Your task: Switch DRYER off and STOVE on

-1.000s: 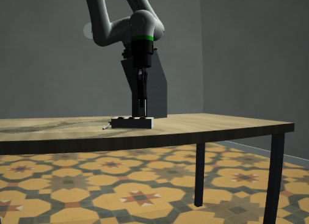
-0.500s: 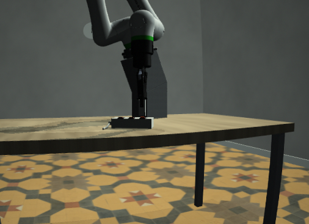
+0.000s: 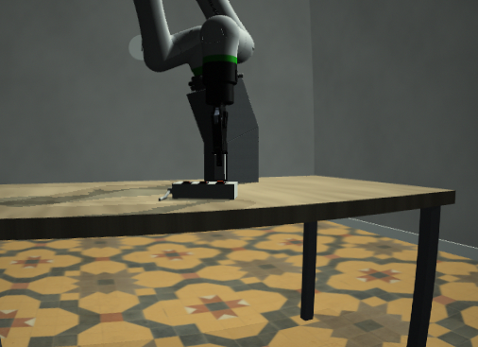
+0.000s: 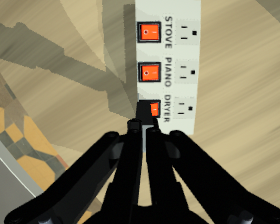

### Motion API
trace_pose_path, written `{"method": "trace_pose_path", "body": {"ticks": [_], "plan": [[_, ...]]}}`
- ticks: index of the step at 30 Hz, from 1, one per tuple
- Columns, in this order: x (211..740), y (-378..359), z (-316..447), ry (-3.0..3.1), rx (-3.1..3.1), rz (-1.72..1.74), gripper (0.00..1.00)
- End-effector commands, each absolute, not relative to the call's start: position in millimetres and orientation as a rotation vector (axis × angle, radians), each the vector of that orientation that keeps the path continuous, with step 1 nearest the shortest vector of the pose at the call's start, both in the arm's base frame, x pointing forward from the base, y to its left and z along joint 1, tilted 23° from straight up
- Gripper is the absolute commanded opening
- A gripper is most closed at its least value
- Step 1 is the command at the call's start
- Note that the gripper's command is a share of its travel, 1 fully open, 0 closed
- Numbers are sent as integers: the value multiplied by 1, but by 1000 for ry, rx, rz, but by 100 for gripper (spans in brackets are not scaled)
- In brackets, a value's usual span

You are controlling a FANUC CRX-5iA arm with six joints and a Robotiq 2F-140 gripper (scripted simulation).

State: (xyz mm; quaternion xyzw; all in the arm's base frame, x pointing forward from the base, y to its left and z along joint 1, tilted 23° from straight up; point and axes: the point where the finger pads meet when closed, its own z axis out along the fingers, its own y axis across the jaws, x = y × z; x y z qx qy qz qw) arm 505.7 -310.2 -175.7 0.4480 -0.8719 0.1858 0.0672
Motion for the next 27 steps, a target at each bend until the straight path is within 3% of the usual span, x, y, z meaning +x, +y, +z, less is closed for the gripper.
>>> {"method": "trace_pose_path", "body": {"ticks": [1, 27], "plan": [[506, -310, -176, -2628, 1350, 560, 0], [506, -313, -183, -2628, 1350, 560, 0]]}}
